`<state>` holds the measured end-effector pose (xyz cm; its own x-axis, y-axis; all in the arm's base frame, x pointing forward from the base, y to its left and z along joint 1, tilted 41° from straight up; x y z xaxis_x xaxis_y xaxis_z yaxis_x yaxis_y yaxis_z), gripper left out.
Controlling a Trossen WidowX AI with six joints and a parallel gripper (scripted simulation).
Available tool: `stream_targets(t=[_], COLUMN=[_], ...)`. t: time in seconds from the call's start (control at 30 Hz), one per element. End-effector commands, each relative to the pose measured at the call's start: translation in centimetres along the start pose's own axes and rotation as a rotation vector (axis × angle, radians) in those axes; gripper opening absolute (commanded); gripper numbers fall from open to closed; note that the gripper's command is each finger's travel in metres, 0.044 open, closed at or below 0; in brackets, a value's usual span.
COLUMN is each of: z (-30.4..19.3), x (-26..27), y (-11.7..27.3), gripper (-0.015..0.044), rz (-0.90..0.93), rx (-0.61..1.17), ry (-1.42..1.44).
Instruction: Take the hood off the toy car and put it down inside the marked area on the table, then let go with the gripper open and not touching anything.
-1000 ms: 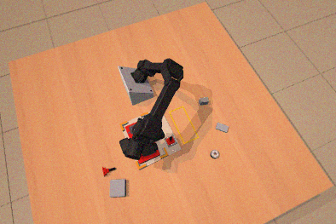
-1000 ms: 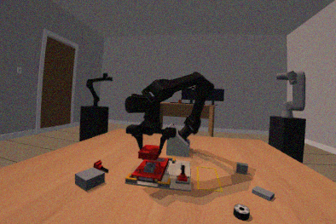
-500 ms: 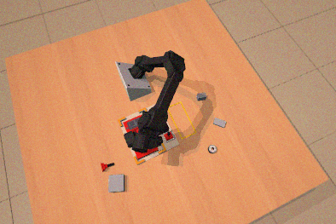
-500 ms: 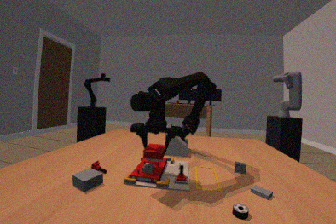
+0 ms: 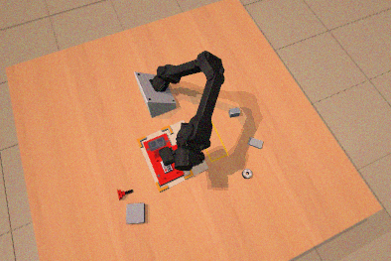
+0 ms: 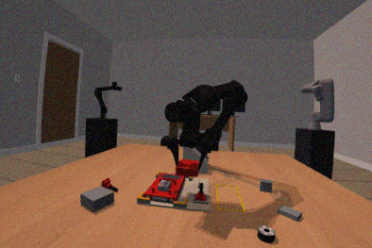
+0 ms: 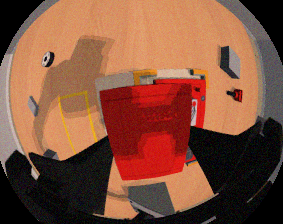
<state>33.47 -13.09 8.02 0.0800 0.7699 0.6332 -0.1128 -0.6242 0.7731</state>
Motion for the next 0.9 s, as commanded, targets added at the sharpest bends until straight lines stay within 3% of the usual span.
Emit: stream_targets(t=[0.0,0.87], z=[-0.3,-2.6], x=[2.0,11.2], y=[0.2,0.5], gripper=[0.0,0.0], rz=[0.002,0.013], rx=[0.0,0.0], ry=[-0.003,0.002])
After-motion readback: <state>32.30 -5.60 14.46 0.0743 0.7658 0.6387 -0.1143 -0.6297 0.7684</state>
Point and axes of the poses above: the point midway between the two fingers, 35 mm back from their tips, its own y axis back along the fingers, its own x axis across the jaws, z = x × y, the point moved 6 cm from there along y, back along the fingers
